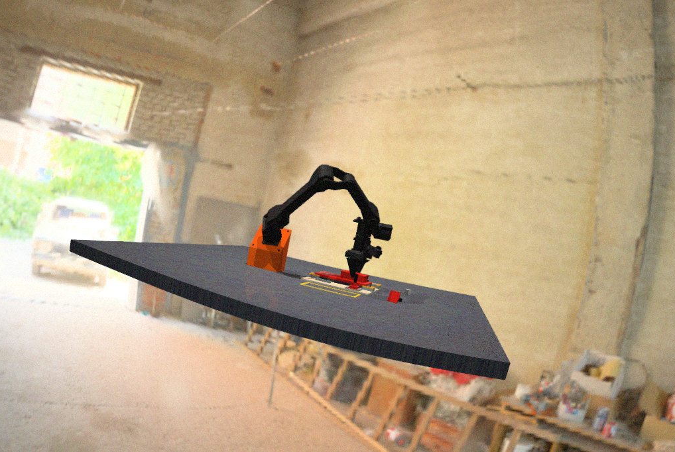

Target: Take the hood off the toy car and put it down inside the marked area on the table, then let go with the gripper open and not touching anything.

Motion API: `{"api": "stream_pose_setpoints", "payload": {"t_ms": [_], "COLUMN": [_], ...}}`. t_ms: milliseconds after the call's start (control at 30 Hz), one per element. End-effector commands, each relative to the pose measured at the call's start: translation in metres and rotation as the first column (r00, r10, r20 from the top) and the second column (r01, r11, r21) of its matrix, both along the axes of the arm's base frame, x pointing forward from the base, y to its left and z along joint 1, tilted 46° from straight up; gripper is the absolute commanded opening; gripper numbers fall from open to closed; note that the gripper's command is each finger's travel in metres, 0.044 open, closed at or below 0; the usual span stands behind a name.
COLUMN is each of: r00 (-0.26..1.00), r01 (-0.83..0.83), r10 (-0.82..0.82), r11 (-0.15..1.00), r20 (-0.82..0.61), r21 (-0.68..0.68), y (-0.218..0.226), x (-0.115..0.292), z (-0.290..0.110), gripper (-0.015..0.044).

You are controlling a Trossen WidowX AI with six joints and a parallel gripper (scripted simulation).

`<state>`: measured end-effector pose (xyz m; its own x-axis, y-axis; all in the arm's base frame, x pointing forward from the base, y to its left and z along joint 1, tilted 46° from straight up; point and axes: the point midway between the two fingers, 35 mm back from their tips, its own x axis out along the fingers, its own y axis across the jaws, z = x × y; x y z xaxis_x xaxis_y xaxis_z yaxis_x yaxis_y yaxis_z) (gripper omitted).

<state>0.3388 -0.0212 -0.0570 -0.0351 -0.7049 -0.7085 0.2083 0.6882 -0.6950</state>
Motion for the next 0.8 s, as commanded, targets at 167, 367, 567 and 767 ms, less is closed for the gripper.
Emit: {"api": "stream_pose_setpoints", "payload": {"t_ms": [167,367,567,767], "r00": [1.000,1.000,1.000,1.000], "r01": [0.002,0.001,0.001,0.001], "r10": [-0.002,-0.001,-0.001,-0.001], "r11": [1.000,1.000,1.000,1.000], "r20": [0.005,0.004,0.004,0.004], "r21": [0.003,0.003,0.003,0.004], "y": [0.005,0.008,0.010,0.013], "x": [0.002,0.002,0.002,0.002], "z": [0.004,0.007,0.010,0.013], "gripper": [0.0000,0.0000,0.0000,0.0000]}}
